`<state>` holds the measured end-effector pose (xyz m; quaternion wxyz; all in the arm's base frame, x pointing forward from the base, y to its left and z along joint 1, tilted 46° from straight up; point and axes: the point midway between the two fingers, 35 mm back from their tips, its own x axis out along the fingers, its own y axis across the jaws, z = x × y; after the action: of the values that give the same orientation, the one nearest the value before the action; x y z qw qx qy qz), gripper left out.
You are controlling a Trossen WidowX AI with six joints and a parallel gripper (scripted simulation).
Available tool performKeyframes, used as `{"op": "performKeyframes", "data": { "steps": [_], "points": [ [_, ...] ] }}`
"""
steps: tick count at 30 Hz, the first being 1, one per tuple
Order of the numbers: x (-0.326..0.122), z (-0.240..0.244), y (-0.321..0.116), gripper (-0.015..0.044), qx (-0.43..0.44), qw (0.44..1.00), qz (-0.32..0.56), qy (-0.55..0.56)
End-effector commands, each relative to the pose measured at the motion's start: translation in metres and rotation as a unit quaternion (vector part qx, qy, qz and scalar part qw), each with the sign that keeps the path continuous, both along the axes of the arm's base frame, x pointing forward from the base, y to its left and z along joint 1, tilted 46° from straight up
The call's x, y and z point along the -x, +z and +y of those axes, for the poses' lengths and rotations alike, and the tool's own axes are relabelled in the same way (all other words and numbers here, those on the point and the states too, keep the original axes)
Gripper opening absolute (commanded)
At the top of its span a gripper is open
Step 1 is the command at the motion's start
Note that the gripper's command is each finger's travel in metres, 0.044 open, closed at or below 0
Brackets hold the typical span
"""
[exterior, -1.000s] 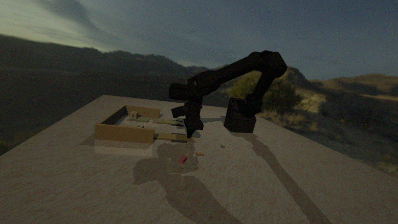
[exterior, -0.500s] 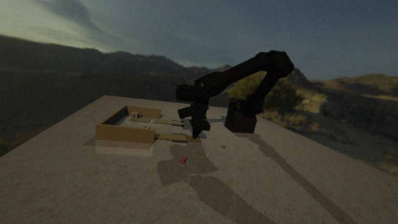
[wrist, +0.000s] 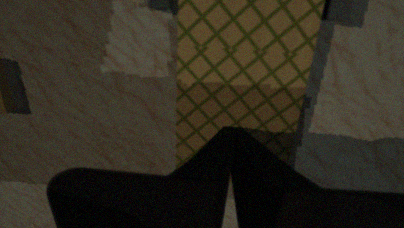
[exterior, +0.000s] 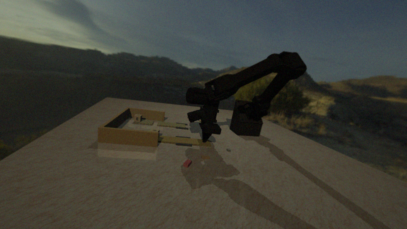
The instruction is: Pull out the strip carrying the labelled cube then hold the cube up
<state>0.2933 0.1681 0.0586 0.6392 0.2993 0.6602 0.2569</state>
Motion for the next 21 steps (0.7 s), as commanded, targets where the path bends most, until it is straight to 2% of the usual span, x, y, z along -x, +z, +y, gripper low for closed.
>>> {"op": "performKeyframes", "data": {
  "steps": [1,21],
  "points": [
    [0.012,0.003,-0.003,0.0,0.001,1.0,0.01,0.004],
    [0.041,0.004,-0.001,0.0,0.001,1.0,0.011,0.004]
  ]
}}
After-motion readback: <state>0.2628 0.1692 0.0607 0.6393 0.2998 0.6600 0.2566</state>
